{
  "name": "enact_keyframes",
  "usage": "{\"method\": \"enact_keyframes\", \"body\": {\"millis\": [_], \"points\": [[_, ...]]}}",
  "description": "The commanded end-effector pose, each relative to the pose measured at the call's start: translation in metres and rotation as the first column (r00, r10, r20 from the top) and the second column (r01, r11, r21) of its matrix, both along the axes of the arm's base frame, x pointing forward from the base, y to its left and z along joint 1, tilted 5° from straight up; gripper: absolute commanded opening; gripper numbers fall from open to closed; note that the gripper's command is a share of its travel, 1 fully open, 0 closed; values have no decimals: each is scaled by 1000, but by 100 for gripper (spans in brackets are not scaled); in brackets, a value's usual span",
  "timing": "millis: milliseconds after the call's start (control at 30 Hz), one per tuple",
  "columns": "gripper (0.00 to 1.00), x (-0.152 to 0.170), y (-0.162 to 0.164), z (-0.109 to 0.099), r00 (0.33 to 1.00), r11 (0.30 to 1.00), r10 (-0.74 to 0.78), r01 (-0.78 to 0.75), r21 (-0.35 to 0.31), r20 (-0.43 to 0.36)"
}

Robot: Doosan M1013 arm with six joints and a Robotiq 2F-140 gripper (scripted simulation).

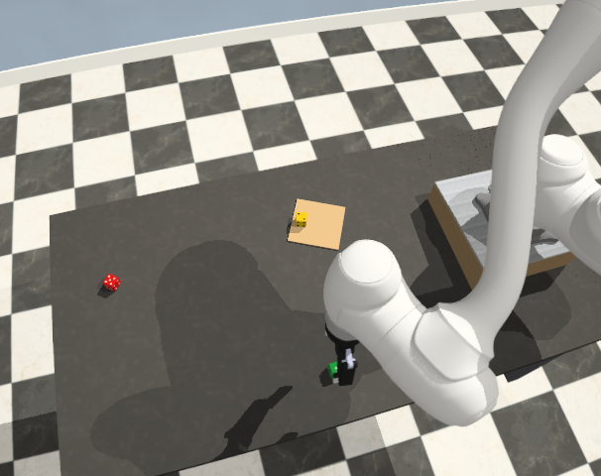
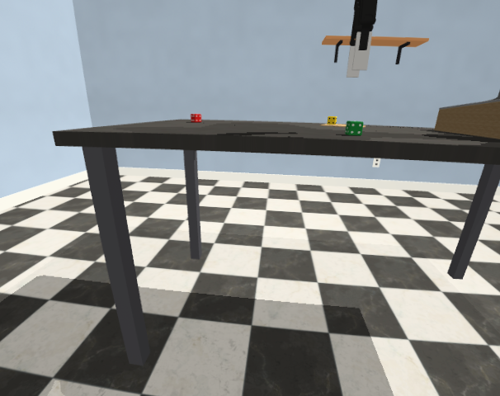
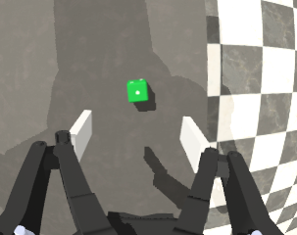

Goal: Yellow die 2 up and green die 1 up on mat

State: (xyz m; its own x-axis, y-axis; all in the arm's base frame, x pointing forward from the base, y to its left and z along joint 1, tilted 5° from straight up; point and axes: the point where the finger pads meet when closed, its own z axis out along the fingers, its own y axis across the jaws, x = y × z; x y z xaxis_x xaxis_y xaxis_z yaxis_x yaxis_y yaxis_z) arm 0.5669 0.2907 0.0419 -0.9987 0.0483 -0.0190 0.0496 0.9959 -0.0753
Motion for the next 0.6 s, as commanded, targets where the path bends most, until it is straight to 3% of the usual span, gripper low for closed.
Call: {"method": "enact_keyframes", "body": {"millis": [0,167,400,433,567], "points": [[100,0,0,0,1000,1000,0,0,0,0],[100,-1,0,-2,1000,1000,17,-17,0,-1],[100,-13,-1,-28,976,976,218,-218,-5,-17],[35,-13,-1,-28,976,976,218,-218,-5,-17],[35,-13,-1,-28,976,976,218,-218,-5,-17]]}}
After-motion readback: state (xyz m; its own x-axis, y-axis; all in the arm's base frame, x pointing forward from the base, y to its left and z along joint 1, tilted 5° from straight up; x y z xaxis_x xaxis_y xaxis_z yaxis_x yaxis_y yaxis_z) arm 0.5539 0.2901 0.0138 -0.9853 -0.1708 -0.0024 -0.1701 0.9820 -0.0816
